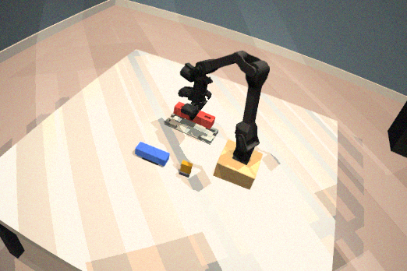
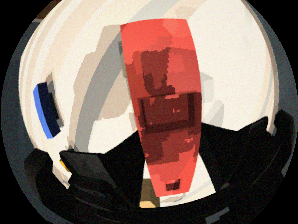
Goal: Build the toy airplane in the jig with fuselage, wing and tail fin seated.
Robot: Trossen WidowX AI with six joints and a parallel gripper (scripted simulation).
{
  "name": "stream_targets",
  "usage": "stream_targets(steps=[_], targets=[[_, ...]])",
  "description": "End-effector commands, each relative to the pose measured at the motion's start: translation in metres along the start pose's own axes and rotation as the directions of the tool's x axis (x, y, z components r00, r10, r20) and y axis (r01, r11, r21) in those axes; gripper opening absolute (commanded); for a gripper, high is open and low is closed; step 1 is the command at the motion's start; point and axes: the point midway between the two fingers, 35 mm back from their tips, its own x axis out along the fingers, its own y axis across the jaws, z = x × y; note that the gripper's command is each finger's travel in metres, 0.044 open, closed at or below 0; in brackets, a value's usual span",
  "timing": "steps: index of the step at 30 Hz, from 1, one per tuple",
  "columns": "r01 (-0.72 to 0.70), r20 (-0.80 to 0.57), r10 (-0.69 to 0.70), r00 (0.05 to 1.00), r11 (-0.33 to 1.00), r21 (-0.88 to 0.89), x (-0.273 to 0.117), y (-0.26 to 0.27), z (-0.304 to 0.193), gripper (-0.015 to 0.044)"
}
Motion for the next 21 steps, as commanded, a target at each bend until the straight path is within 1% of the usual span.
stream_targets(steps=[1, 10, 21], targets=[[0.003, 0.001, -0.003, 1.0, 1.0, -0.004, 0.0, -0.001, 0.0, 0.0195], [0.003, 0.001, -0.003, 1.0, 1.0, -0.004, 0.001, -0.001, 0.0, 0.0195], [0.003, 0.001, -0.003, 1.0, 1.0, -0.004, 0.019, -0.001, 0.001, 0.0195]])
